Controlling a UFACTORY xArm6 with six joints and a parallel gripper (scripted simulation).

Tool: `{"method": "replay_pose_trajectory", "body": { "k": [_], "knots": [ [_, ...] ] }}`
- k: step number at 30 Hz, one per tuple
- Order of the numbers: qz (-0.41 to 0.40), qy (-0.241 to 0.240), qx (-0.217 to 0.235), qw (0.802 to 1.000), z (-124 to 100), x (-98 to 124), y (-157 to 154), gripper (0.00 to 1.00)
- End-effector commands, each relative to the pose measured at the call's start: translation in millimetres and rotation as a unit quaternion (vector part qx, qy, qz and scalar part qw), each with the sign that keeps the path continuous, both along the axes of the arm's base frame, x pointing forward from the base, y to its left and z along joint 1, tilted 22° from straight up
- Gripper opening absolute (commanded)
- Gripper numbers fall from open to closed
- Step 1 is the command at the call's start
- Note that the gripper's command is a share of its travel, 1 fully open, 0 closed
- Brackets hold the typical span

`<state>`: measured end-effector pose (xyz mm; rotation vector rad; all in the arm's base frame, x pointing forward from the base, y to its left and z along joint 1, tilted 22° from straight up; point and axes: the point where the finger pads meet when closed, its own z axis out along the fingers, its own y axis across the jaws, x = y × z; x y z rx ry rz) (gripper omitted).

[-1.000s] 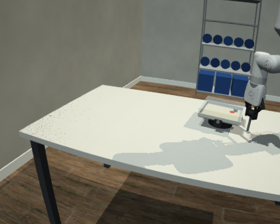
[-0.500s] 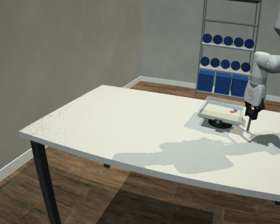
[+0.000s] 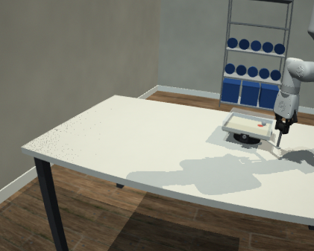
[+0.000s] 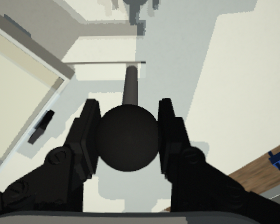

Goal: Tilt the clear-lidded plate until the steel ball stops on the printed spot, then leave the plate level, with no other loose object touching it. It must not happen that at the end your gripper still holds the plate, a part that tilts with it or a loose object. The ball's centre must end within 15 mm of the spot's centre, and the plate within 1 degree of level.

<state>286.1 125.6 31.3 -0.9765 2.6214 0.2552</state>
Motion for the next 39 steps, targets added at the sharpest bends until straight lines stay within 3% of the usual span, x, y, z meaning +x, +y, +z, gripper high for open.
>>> {"method": "replay_pose_trajectory", "body": {
  "k": [1, 39],
  "knots": [
    [-0.001, 0.001, -0.001, 1.000, -1.0, -1.2, -1.3, 0.00],
    [-0.001, 0.001, -0.001, 1.000, 4.1, 1.7, -1.4, 0.00]
  ]
}}
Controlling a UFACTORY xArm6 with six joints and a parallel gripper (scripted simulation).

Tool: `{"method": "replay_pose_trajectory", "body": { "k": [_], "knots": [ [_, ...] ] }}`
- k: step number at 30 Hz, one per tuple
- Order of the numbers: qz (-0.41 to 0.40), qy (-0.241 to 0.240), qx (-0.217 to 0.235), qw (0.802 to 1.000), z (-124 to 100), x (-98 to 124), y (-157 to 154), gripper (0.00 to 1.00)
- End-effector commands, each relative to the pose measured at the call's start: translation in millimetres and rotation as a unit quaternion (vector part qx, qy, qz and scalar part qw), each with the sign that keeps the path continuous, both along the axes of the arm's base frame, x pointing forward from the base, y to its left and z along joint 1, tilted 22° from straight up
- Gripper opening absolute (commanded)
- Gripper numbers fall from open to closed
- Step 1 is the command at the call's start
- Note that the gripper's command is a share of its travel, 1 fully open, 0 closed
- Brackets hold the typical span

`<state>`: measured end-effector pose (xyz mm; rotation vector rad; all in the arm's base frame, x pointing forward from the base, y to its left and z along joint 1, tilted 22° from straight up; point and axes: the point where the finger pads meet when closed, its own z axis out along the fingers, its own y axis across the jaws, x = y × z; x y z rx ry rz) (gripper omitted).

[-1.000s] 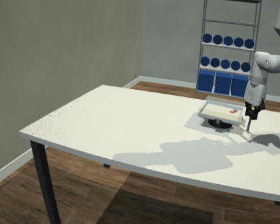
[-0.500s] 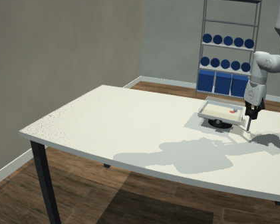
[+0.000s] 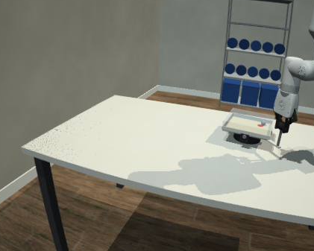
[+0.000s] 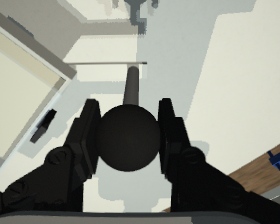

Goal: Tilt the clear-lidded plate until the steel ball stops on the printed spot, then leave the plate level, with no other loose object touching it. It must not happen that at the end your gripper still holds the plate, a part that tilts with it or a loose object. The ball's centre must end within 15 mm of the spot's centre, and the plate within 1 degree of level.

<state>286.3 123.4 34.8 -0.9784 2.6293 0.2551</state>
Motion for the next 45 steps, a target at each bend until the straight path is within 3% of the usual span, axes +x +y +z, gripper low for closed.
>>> {"method": "replay_pose_trajectory", "body": {
  "k": [1, 45],
  "knots": [
    [-0.001, -0.003, 0.000, 1.000, -0.5, 1.2, 1.3, 0.00],
    [-0.001, -0.003, 0.000, 1.000, -4.6, -1.4, 1.0, 0.00]
  ]
}}
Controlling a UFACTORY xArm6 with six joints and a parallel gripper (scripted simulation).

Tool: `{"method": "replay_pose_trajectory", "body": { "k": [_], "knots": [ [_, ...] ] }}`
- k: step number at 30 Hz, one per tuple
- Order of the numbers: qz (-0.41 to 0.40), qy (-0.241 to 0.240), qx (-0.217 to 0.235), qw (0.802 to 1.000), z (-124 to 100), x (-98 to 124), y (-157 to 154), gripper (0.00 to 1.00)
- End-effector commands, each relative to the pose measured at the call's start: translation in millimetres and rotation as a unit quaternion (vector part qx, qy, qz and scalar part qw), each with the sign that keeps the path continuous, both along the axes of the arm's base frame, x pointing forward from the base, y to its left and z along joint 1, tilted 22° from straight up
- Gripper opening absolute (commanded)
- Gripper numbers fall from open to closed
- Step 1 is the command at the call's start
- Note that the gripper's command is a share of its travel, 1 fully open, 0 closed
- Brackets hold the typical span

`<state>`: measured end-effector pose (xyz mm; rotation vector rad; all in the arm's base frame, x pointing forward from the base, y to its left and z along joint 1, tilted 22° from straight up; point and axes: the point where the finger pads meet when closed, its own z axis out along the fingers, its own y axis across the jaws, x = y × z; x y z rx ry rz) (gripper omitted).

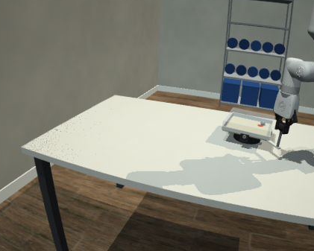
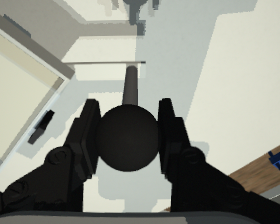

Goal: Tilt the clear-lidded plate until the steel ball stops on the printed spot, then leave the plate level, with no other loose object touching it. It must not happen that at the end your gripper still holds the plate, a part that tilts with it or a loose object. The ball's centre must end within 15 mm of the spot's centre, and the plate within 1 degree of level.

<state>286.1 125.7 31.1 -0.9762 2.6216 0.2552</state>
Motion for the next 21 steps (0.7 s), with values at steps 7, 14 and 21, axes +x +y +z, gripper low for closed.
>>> {"method": "replay_pose_trajectory", "body": {
  "k": [7, 14, 21],
  "knots": [
    [0.000, 0.001, -0.001, 1.000, 0.5, 1.2, 0.5, 0.00],
    [0.000, 0.001, -0.001, 1.000, 2.5, 4.2, 2.7, 0.00],
    [0.000, 0.001, -0.001, 1.000, 2.6, 4.3, 2.7, 0.00]
  ]
}}
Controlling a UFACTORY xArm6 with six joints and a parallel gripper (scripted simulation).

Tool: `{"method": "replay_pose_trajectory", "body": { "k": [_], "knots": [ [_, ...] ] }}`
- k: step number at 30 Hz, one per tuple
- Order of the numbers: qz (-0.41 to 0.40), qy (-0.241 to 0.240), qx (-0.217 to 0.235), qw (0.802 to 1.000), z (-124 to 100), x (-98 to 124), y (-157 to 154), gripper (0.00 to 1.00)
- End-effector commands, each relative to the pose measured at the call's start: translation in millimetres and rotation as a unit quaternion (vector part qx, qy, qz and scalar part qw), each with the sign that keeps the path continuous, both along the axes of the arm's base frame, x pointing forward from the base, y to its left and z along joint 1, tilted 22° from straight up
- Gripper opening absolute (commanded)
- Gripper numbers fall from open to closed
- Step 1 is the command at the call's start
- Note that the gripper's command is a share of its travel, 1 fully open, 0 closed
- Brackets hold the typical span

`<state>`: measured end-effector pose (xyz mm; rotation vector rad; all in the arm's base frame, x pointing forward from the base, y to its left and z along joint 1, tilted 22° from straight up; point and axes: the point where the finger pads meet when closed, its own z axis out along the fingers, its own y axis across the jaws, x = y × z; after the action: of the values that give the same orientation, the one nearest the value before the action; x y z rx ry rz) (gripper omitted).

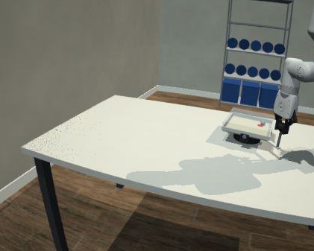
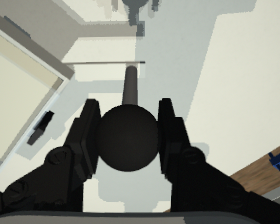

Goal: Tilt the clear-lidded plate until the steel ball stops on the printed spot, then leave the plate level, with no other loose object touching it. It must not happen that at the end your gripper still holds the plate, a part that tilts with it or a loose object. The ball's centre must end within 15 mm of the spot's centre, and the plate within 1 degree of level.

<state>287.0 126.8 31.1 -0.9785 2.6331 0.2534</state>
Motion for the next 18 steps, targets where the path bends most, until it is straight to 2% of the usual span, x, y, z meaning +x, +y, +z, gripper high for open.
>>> {"method": "replay_pose_trajectory", "body": {
  "k": [1, 18],
  "knots": [
    [0.000, -0.004, 0.002, 1.000, 2.7, 3.4, 1.7, 0.00],
    [0.000, -0.004, 0.002, 1.000, 4.8, 1.1, -2.6, 0.00]
  ]
}}
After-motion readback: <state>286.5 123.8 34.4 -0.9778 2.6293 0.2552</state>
